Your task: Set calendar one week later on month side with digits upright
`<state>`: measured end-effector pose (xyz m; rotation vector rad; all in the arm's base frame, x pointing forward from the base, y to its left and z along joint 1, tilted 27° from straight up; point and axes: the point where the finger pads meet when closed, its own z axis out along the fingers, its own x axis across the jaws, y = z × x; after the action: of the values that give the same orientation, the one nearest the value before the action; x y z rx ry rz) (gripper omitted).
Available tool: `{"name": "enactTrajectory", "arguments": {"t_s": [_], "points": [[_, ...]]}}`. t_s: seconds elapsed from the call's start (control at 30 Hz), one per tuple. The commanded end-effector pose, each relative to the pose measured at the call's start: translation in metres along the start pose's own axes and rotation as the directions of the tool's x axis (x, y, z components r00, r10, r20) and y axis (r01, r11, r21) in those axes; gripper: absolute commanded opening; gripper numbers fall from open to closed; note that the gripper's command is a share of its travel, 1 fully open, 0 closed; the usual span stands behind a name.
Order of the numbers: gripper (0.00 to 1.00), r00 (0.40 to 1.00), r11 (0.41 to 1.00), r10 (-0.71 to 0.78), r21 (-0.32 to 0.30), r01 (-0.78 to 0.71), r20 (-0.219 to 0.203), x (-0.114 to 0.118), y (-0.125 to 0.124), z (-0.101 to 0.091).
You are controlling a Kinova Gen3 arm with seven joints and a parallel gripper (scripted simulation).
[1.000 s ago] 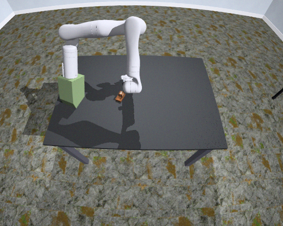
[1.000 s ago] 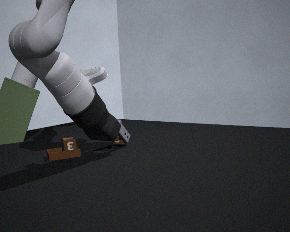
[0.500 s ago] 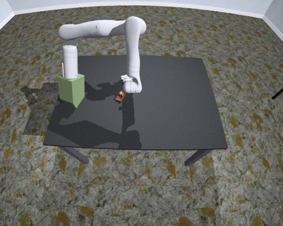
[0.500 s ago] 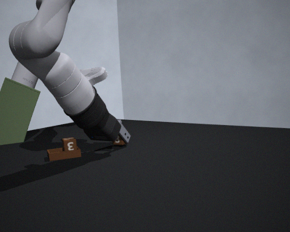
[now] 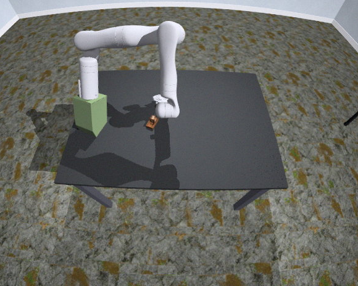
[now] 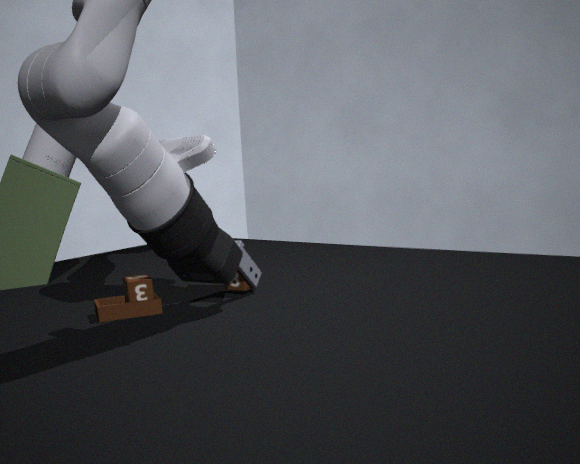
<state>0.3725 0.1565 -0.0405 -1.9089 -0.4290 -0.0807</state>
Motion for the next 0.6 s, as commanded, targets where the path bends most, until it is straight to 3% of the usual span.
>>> {"name": "enactTrajectory", "arguments": {"t_s": [0.0,0.57], "points": [[0.57,1.000,1.000,0.000,0.000,0.000,0.000,0.0002,0.0006,0.0003],[0.57,1.000,1.000,0.000,0.000,0.000,0.000,0.0002,0.0024,0.0020]]}}
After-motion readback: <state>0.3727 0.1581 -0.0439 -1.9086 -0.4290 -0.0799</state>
